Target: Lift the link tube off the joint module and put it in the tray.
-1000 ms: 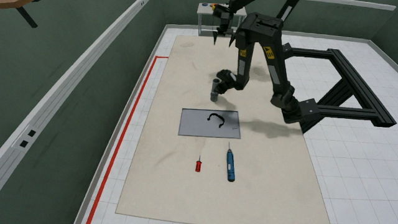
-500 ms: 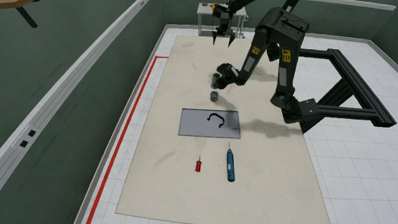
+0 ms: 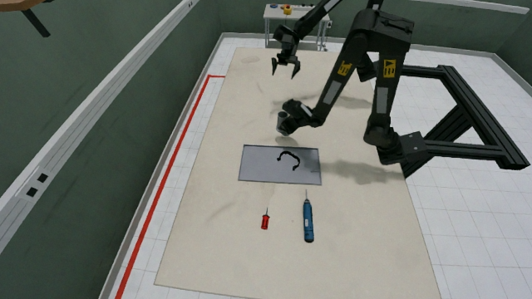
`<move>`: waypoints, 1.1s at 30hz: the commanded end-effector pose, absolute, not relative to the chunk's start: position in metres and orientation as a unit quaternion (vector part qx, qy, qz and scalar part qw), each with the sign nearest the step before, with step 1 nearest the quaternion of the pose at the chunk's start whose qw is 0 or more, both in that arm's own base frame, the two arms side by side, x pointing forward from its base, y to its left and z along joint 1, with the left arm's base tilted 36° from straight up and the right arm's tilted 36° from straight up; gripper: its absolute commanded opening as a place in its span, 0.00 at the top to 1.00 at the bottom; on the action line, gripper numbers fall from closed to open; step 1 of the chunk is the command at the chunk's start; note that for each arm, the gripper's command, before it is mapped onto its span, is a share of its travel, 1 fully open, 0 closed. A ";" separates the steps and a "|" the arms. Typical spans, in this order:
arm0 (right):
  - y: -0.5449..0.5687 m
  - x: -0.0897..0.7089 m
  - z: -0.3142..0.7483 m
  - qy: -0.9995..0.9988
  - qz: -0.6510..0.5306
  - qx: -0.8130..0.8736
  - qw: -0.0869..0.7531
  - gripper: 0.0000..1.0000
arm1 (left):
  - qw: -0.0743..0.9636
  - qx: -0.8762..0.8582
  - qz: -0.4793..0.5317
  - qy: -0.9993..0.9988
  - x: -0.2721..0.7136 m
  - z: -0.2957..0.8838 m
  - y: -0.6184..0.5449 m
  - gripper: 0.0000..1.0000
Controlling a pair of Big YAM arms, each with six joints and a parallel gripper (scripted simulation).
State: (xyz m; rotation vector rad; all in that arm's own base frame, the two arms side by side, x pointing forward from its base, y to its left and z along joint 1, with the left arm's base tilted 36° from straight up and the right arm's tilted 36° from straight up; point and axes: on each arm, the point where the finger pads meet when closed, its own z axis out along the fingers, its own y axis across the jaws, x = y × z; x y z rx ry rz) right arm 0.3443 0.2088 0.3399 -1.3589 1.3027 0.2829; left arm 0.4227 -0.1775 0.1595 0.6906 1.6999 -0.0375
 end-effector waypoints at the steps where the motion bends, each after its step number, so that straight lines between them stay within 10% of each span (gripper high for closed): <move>1: 0.242 0.384 0.337 0.528 0.145 -0.564 0.618 0.00 | 0.615 0.314 -0.004 0.723 0.455 0.175 -0.145 0.55; 33: 0.323 0.437 0.239 0.417 0.223 -0.553 0.686 0.00 | 0.609 0.355 -0.025 0.709 0.552 0.156 -0.016 0.55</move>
